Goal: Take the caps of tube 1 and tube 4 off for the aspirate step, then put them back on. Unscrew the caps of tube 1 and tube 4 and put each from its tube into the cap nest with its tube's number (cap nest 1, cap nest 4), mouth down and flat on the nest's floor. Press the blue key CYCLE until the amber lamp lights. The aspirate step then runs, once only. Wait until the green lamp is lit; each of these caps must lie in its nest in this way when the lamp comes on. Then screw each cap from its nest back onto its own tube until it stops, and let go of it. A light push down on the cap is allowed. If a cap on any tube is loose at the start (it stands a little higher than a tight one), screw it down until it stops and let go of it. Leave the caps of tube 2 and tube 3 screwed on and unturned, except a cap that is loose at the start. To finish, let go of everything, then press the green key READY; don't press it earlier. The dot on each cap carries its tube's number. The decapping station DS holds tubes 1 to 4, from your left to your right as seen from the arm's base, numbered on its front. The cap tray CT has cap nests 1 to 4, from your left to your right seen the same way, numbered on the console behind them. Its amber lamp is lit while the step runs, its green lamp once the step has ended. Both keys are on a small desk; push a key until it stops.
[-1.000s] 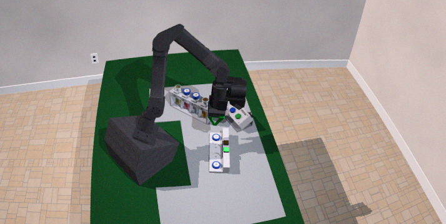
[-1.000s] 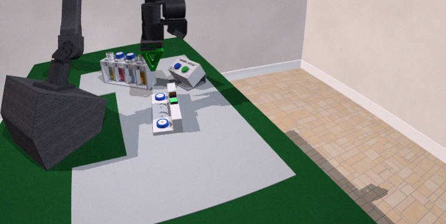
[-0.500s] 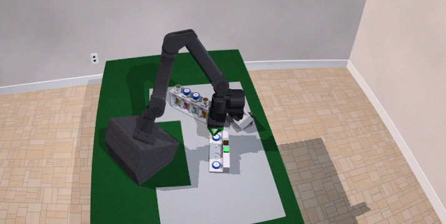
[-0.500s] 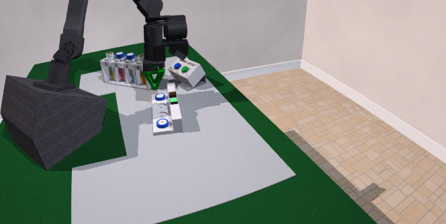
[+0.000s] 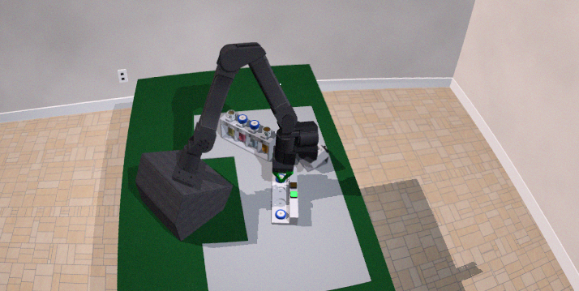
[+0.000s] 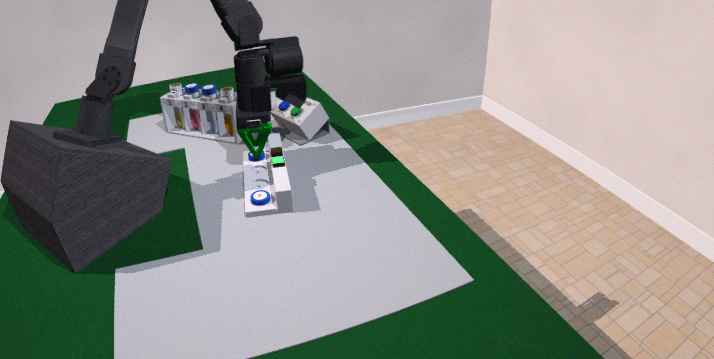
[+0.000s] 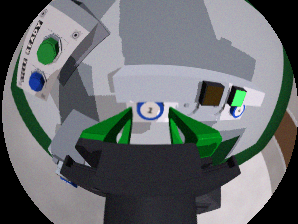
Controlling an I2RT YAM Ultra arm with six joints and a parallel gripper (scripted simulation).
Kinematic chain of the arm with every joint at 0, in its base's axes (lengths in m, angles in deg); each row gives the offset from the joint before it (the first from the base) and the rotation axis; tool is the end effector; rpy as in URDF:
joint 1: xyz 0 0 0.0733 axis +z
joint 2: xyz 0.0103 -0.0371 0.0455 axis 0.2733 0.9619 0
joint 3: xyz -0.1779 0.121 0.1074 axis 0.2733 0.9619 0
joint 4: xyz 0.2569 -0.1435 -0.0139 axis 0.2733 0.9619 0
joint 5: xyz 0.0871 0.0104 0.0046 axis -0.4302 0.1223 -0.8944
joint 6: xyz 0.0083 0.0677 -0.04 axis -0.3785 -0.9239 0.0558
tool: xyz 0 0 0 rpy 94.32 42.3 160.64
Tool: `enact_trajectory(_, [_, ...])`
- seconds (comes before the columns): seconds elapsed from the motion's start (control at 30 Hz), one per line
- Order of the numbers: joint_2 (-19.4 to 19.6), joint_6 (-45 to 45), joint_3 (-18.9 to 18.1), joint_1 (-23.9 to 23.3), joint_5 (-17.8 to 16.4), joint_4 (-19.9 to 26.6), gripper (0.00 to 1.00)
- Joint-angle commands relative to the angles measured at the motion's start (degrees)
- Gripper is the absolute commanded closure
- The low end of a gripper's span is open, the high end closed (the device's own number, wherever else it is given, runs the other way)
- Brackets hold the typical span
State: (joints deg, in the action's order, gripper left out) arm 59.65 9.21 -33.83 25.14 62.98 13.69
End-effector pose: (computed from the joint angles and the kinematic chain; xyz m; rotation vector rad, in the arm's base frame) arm 0.3075 0.0745 0.0893 -0.0360 2.7405 0.5785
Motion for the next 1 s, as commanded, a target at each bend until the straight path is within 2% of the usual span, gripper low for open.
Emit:
enact_trajectory(0.0, [-0.23,-0.13,-0.10,-0.06,0.06,-0.96,0.53])
enact_trajectory(0.97, [1.16,-0.91,0.93,0.75,0.40,-3.64,0.53])
